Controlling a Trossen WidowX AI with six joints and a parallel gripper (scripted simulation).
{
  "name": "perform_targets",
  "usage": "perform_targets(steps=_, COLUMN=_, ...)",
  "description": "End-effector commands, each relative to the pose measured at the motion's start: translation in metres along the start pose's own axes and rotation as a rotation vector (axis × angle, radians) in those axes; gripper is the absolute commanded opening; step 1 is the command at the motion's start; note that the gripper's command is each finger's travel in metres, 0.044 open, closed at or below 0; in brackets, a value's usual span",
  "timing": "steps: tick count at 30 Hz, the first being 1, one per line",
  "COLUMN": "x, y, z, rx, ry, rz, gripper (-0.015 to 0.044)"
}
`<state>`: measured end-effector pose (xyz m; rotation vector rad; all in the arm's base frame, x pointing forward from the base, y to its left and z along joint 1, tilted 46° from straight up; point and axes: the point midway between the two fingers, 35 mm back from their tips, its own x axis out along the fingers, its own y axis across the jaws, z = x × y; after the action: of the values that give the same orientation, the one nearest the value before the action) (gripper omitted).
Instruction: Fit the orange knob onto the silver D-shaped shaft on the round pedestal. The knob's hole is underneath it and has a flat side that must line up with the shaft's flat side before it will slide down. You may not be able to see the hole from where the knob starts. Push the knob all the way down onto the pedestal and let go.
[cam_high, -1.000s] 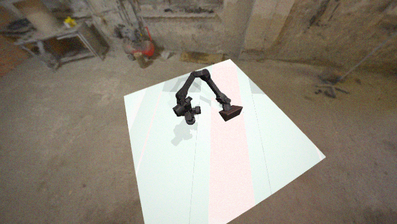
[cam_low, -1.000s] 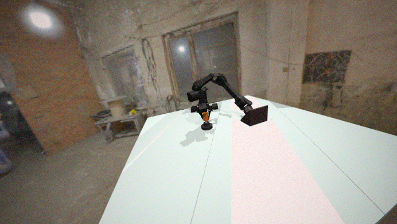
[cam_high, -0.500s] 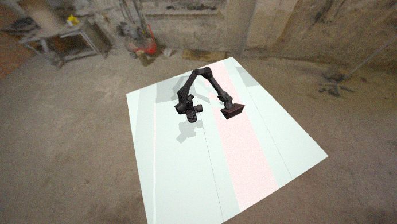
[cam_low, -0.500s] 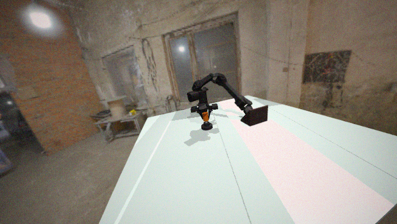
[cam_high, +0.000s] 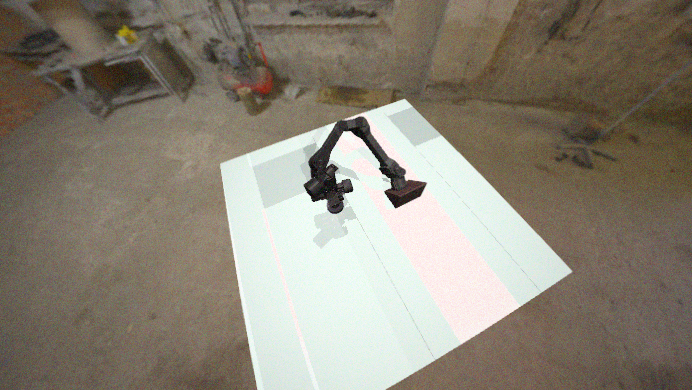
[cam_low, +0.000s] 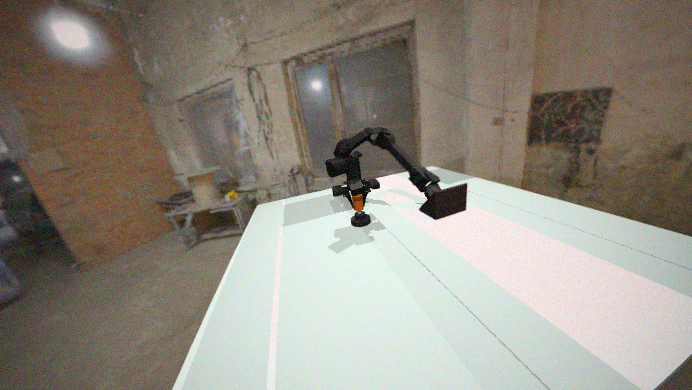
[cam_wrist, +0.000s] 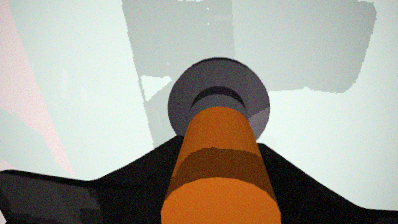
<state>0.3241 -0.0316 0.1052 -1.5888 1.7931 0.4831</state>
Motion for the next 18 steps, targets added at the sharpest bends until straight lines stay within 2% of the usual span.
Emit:
perform_targets(steps=1, x=-0.0009, y=-0.0004, z=0.0007, rx=-0.051, ry=-0.001, rz=-0.005, gripper=0.0)
perform_targets(steps=18, x=0.0009, y=0.0, z=-0.0007, rx=-0.051, ry=0.0, rz=-0.005, gripper=0.0)
